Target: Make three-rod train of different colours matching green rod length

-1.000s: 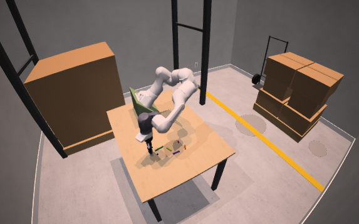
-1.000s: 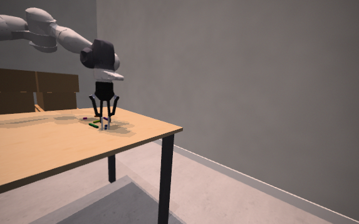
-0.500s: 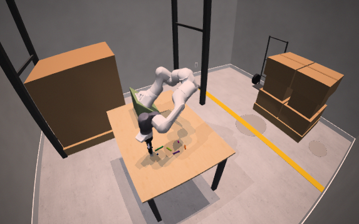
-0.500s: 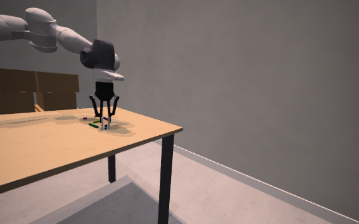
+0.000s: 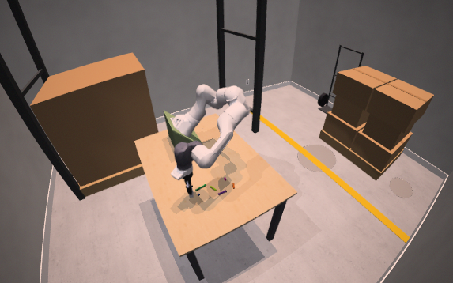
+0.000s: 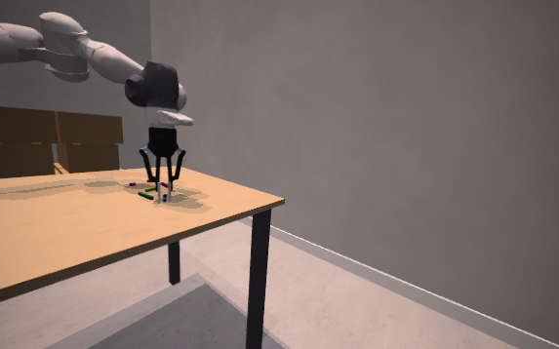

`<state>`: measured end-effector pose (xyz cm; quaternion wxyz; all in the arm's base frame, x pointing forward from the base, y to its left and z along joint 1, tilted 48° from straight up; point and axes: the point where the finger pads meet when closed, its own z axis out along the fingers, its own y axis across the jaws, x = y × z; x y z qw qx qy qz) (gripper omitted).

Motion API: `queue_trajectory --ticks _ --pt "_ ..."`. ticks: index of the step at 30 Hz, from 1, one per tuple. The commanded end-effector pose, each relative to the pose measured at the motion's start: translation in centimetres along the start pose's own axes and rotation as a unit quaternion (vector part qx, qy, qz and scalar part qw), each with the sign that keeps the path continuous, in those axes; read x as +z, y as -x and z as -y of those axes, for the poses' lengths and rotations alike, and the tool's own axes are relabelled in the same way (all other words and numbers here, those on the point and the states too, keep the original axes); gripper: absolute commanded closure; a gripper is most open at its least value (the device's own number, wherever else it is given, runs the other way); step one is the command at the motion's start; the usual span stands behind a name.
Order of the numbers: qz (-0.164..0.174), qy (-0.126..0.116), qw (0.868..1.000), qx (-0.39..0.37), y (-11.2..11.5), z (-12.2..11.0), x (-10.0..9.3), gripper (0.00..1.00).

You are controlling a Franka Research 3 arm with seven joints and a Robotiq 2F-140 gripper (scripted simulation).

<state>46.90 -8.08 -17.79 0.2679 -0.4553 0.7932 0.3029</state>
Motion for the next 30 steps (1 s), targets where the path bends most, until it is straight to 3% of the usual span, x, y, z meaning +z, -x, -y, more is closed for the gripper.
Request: queue_trajectory --ticks 1,6,7,30 --pt "-0.001 -0.002 1.0 -0.003 -0.09 0.14 0.07 0.85" --pt "-0.001 -0.002 1.0 -0.003 -0.09 0.14 0.07 0.85" --pt "-0.001 -0.002 1.0 -0.003 -0.09 0.14 0.07 0.97" --pt "-0.001 -0.002 1.0 -0.003 -0.09 0.14 0.07 0.97"
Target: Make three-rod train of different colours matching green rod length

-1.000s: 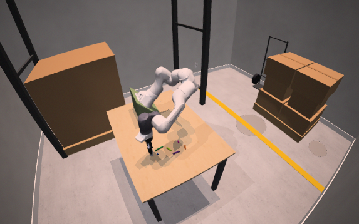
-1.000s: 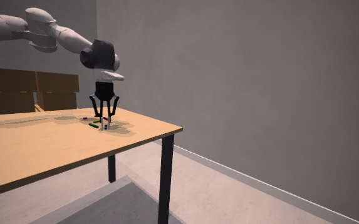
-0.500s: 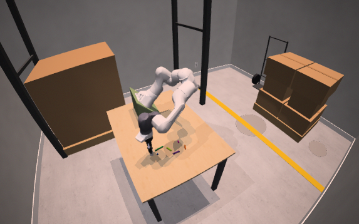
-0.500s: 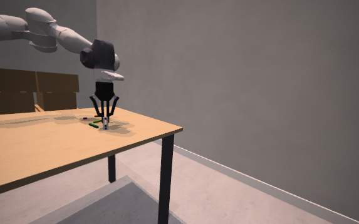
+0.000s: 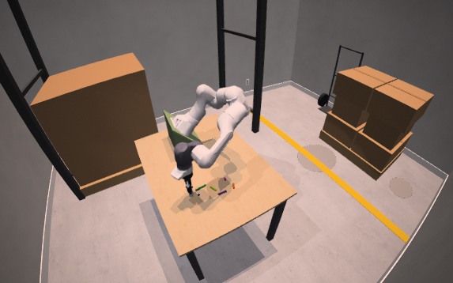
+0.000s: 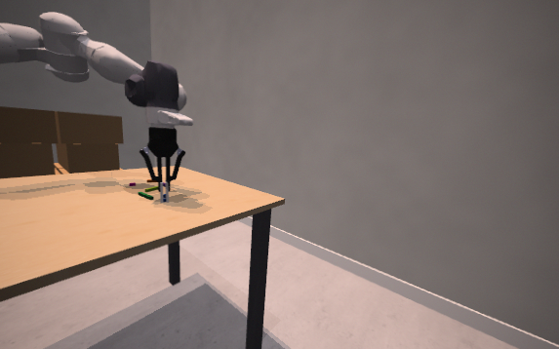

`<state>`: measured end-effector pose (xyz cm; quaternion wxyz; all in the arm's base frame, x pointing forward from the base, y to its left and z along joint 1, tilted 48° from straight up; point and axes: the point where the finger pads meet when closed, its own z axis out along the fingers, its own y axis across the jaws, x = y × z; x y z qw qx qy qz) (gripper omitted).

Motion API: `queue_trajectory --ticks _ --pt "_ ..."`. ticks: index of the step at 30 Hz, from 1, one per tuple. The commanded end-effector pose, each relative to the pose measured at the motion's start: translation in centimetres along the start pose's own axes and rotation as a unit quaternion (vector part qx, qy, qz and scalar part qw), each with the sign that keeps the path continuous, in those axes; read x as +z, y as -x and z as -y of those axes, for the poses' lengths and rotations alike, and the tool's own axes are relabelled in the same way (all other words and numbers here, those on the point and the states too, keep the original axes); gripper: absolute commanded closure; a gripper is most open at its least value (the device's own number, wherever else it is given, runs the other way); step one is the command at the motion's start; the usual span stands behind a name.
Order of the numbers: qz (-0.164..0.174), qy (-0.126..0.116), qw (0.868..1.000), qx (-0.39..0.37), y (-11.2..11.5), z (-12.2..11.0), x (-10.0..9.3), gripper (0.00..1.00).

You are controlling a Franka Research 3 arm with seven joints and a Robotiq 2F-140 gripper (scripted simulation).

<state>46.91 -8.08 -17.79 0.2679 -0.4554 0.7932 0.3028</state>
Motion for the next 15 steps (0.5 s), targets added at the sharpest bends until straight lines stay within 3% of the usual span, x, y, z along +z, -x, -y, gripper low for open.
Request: queue_trajectory --ticks 1,15 --pt "-0.001 -0.002 1.0 -0.003 -0.09 0.13 0.07 0.97" --pt "-0.001 -0.002 1.0 -0.003 -0.09 0.13 -0.5 0.97"
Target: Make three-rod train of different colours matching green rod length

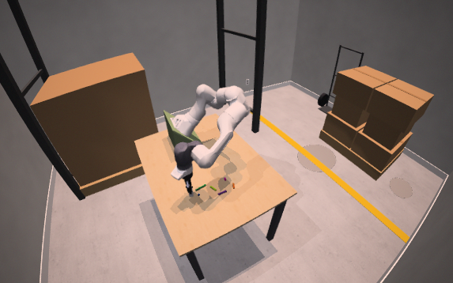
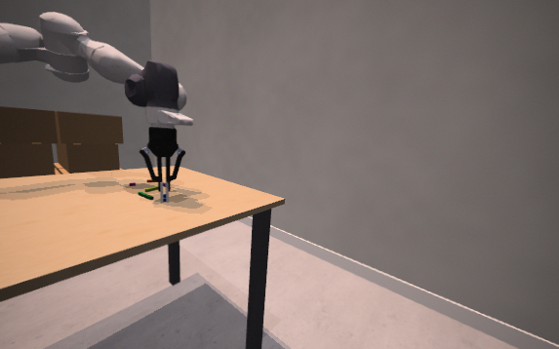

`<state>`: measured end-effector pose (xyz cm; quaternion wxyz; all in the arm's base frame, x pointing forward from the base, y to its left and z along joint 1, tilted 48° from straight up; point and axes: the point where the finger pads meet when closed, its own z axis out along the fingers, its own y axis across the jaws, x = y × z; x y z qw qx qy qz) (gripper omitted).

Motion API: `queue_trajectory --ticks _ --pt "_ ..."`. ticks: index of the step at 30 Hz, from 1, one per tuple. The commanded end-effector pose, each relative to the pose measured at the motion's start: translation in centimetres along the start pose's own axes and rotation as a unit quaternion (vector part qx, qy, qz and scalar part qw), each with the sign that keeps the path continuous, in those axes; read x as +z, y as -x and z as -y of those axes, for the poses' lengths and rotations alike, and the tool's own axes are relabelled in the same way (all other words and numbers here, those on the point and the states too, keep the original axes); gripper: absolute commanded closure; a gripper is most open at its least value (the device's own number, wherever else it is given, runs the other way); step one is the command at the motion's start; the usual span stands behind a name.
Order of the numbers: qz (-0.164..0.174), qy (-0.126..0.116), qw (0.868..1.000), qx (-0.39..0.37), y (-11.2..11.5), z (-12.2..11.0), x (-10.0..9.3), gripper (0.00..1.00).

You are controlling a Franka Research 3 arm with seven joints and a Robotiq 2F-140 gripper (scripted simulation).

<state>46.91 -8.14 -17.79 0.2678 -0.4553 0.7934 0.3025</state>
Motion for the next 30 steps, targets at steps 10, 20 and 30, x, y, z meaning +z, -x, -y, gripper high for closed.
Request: queue_trajectory --ticks 10,20,30 --pt "-0.001 -0.002 1.0 -0.003 -0.1 0.1 -5.3 0.97" --pt "-0.001 -0.002 1.0 -0.003 0.0 0.1 -9.9 0.97" --pt "-0.001 -0.002 1.0 -0.004 0.0 0.1 -9.9 0.97"
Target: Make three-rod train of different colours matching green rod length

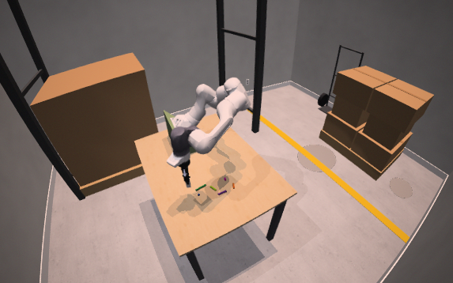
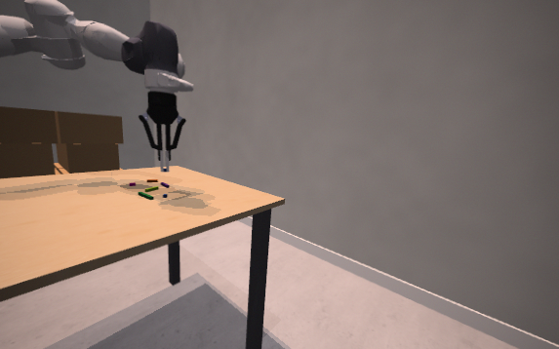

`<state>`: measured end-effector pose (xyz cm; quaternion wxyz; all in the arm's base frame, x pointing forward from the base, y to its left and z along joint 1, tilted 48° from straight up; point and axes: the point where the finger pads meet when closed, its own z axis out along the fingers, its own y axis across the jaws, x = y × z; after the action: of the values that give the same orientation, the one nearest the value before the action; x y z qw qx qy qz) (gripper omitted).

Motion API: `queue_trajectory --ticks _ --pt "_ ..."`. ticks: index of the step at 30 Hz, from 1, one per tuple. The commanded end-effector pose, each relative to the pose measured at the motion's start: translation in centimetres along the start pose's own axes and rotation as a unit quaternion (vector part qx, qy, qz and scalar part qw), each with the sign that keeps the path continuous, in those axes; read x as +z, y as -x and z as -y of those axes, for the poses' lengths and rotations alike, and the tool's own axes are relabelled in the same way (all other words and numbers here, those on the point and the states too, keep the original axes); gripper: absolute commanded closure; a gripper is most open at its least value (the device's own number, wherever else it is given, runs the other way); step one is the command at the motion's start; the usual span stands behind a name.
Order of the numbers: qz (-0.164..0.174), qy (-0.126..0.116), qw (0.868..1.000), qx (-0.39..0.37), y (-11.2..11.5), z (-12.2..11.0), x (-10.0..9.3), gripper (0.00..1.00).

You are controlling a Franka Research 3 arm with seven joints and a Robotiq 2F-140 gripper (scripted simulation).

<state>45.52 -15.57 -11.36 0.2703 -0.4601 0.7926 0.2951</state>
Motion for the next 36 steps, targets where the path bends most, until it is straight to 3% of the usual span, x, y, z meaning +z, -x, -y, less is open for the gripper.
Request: queue_trajectory --ticks 1,11,13,15,17,36 --pt "0.002 0.003 1.0 0.0 0.6 -0.3 0.0 0.97" --pt "0.006 0.0 0.994 -0.111 12.3 -5.3 -0.5 0.97" --pt "0.006 0.0 0.994 -0.111 12.3 -5.3 -0.5 0.97" --pt "0.005 0.002 0.989 -0.151 15.7 -7.9 -0.4 0.97" --pt "0.003 0.003 0.985 -0.174 17.4 -9.6 -0.2 0.97" --pt "0.003 0.003 0.983 -0.182 17.9 -10.1 0.1 0.97"
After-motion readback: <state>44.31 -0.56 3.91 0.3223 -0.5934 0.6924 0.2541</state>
